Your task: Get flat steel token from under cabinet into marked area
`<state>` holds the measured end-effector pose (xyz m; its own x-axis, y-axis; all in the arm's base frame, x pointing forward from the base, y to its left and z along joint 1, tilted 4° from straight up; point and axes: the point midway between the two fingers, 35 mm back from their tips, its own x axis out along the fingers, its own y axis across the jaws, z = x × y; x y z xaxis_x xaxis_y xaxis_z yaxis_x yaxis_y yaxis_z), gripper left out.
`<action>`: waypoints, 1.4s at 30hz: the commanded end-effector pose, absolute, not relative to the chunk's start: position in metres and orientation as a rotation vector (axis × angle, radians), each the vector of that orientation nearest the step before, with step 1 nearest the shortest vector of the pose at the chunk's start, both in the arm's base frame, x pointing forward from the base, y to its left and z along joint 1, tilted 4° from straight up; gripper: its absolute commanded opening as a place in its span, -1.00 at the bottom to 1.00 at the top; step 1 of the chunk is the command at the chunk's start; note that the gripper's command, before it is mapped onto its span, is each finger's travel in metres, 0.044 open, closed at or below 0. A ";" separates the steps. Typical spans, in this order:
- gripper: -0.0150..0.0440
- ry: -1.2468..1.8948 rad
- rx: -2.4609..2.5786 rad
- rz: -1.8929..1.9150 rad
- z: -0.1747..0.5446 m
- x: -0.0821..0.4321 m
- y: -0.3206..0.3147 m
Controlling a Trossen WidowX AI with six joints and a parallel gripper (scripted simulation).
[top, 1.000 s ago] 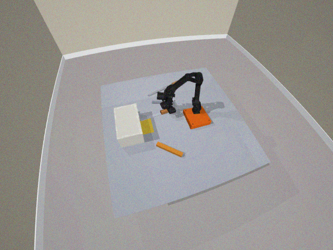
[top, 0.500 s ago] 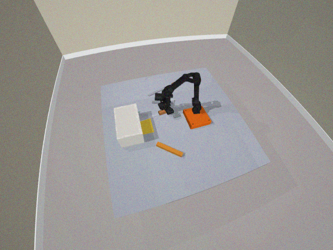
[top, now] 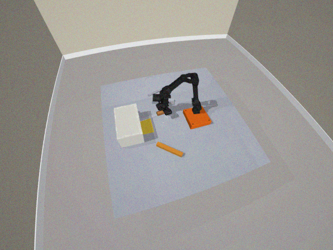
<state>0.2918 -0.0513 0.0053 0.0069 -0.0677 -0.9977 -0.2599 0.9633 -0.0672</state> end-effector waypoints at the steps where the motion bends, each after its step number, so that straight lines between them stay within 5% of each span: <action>1: -0.49 1.563 -0.262 0.150 0.006 0.299 -0.050; 42: -0.49 1.559 -0.261 0.150 0.006 0.344 -0.036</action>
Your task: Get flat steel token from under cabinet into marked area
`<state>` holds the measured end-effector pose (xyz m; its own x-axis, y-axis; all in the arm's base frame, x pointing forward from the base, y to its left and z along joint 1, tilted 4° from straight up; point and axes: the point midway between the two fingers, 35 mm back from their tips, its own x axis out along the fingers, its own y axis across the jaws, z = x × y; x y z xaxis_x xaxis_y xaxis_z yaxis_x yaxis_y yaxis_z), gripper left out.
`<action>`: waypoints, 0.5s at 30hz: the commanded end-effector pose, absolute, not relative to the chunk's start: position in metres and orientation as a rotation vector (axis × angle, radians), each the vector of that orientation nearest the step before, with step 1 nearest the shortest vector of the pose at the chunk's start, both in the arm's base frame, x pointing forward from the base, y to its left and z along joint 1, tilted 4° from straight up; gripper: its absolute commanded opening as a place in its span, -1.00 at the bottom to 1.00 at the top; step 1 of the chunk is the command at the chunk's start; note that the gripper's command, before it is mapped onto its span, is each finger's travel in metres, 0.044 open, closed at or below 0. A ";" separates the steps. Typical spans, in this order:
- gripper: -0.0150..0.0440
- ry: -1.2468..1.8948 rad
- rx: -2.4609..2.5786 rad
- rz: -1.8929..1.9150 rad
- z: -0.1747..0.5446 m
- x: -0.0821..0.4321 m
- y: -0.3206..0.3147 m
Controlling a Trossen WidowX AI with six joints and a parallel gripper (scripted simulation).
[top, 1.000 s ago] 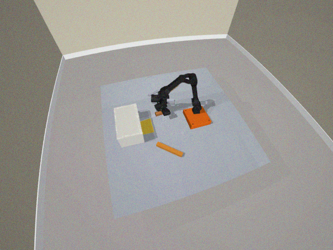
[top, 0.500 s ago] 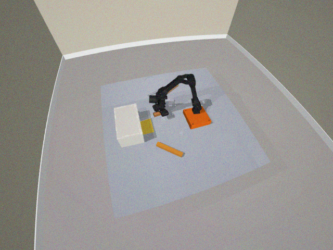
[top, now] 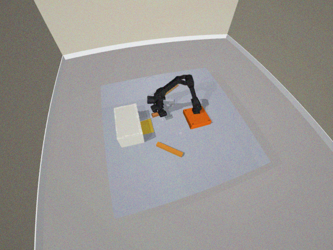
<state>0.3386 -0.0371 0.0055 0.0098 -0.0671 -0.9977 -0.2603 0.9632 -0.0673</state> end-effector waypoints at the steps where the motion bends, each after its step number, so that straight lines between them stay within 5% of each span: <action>1: -0.49 1.559 -0.261 0.150 0.006 0.345 -0.036; 15: -0.49 1.557 -0.260 0.151 0.006 0.359 -0.031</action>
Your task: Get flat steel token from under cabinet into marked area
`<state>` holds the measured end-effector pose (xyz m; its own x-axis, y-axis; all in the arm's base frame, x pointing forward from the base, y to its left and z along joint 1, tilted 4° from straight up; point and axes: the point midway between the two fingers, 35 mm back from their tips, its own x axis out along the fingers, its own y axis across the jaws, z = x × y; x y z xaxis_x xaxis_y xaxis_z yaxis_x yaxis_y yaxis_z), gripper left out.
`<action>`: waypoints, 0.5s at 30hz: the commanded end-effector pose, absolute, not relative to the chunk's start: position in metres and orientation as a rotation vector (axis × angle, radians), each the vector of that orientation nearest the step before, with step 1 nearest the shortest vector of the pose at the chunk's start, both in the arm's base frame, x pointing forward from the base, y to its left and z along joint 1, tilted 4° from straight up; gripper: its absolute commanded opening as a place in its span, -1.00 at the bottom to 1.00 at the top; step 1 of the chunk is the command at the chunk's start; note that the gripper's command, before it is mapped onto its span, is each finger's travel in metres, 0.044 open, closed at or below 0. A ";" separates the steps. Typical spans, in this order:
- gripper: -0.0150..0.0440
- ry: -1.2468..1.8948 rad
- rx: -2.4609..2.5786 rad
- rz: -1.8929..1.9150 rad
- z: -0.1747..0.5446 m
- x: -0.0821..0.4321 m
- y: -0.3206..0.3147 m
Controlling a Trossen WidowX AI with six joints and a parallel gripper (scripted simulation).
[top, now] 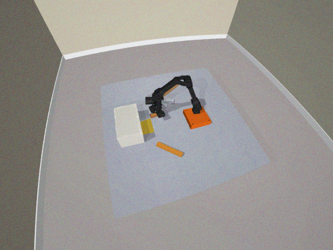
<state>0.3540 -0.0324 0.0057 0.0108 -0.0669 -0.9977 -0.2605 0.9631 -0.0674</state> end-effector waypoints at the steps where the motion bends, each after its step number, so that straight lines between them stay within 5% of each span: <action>1: -0.49 1.557 -0.260 0.151 0.006 0.360 -0.031; 15: -0.49 1.556 -0.260 0.151 0.006 0.374 -0.027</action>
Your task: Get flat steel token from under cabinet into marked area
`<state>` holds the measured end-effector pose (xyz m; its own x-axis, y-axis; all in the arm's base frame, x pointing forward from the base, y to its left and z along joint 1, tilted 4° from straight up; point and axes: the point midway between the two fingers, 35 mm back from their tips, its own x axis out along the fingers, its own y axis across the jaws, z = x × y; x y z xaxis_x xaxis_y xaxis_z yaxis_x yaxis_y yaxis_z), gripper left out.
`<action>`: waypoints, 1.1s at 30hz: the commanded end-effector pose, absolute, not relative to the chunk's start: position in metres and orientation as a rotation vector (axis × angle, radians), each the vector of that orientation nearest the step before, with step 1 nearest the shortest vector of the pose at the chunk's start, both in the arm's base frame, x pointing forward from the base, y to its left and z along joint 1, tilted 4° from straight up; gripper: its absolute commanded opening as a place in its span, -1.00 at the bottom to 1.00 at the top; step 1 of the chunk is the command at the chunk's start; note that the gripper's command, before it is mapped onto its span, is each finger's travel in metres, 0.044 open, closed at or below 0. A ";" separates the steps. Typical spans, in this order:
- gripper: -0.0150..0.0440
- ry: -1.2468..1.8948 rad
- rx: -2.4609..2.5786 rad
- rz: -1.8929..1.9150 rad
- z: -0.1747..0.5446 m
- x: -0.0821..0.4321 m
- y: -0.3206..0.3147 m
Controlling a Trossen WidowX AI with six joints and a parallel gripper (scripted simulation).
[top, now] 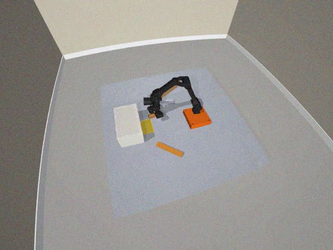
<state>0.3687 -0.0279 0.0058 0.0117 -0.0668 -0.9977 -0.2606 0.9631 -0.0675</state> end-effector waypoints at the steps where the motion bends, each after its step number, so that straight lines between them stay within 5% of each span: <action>1: -0.49 1.556 -0.260 0.151 0.006 0.375 -0.026; 33: -0.49 1.553 -0.260 0.151 0.007 0.404 -0.018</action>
<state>0.3989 -0.0186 0.0063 0.0138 -0.0665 -0.9977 -0.2609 0.9630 -0.0678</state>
